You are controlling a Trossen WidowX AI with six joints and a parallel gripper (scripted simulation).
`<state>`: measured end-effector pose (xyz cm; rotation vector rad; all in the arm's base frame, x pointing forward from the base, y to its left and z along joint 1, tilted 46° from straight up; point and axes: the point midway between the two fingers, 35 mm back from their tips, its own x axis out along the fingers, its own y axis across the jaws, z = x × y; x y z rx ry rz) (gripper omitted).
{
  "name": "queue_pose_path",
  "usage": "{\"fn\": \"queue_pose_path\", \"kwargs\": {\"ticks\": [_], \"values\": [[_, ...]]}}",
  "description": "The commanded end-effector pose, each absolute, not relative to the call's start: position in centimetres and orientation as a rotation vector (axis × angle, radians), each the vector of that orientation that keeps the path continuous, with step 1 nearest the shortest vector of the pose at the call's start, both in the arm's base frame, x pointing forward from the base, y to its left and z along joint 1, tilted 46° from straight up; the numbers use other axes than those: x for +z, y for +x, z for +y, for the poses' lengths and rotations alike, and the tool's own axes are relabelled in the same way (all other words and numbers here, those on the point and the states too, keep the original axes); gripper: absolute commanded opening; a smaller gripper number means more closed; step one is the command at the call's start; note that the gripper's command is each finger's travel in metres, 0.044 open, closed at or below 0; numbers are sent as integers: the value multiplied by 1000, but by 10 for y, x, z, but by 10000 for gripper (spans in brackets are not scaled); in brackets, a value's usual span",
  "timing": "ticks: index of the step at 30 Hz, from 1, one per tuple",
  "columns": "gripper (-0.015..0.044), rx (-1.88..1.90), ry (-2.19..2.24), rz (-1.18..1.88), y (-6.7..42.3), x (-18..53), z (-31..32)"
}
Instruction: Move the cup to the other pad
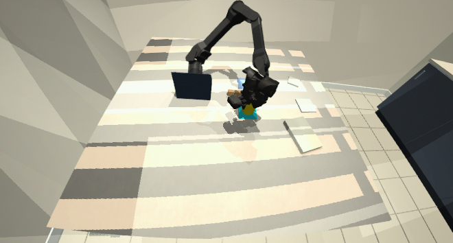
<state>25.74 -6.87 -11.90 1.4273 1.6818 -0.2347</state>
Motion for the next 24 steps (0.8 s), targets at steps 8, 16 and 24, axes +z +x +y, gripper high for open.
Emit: {"fn": "queue_pose_path", "kwargs": {"ticks": [8, 16, 24], "values": [[53, -234, 1426, 1681, 258, -119, -69], [147, -234, 1426, 1681, 258, -119, -69], [147, -236, 1428, 1681, 258, -114, -74]]}}
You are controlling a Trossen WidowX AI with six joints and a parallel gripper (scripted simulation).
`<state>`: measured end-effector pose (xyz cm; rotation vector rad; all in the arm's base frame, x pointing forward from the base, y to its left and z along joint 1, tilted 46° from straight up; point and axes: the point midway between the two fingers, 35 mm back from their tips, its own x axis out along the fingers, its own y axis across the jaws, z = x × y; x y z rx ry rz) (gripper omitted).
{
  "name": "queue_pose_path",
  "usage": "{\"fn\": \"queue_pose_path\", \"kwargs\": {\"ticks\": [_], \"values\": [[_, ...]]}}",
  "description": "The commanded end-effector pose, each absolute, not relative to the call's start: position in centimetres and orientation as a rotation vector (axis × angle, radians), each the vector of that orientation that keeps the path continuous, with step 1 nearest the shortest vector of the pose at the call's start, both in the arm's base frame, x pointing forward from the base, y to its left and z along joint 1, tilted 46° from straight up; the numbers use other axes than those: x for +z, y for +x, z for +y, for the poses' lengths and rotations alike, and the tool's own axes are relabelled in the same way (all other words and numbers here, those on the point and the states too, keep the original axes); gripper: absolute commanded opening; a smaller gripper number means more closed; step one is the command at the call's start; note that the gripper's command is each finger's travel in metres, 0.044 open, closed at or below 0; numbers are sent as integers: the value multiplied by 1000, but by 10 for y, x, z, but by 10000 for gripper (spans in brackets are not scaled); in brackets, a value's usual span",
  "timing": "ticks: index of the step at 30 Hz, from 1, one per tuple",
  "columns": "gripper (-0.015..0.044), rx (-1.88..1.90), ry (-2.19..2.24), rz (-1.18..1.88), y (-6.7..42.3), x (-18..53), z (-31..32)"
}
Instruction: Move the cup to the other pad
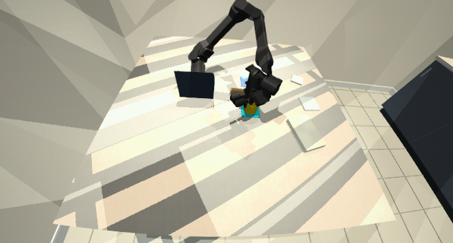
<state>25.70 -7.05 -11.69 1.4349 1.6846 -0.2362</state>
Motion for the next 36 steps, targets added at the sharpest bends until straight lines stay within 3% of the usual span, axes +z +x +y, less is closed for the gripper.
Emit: {"fn": "queue_pose_path", "kwargs": {"ticks": [1, 27, 36], "values": [[147, -236, 1428, 1681, 258, -113, -76], [147, -239, 1436, 1686, 252, -85, -105], [383, -241, 1447, 1690, 252, -88, -102]]}}
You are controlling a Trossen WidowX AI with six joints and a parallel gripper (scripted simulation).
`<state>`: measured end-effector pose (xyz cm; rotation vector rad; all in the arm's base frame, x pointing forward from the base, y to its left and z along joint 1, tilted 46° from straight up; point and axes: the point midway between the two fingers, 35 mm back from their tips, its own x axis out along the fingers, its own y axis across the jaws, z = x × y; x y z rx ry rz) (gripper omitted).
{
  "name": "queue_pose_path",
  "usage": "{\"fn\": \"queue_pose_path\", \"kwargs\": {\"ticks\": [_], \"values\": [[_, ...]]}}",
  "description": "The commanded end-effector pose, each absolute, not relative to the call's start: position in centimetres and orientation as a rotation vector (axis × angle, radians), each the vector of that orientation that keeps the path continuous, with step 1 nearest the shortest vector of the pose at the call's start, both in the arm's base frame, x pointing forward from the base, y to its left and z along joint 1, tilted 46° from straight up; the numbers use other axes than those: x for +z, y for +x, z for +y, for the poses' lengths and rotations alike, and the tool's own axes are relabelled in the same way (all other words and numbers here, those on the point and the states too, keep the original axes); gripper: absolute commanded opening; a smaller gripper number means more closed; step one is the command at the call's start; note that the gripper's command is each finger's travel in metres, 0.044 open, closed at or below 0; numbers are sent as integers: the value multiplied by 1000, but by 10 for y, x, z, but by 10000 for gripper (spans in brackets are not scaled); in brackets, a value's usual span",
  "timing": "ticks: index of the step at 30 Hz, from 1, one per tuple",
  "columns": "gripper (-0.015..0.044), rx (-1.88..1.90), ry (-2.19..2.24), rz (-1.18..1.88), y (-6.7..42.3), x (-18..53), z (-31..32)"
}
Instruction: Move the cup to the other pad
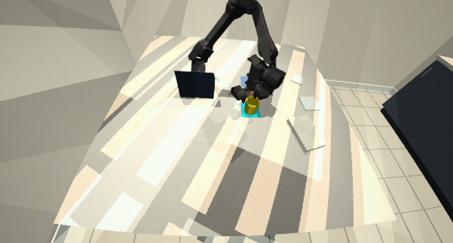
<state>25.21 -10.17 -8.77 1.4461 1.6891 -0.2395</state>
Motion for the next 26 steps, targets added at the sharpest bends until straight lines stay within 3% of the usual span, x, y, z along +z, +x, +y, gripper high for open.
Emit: {"fn": "queue_pose_path", "kwargs": {"ticks": [1, 3, 26], "values": [[409, -241, 1447, 1690, 252, -87, -103], [440, -241, 1445, 1689, 252, -83, -107], [440, -245, 1445, 1684, 248, -47, -146]]}}
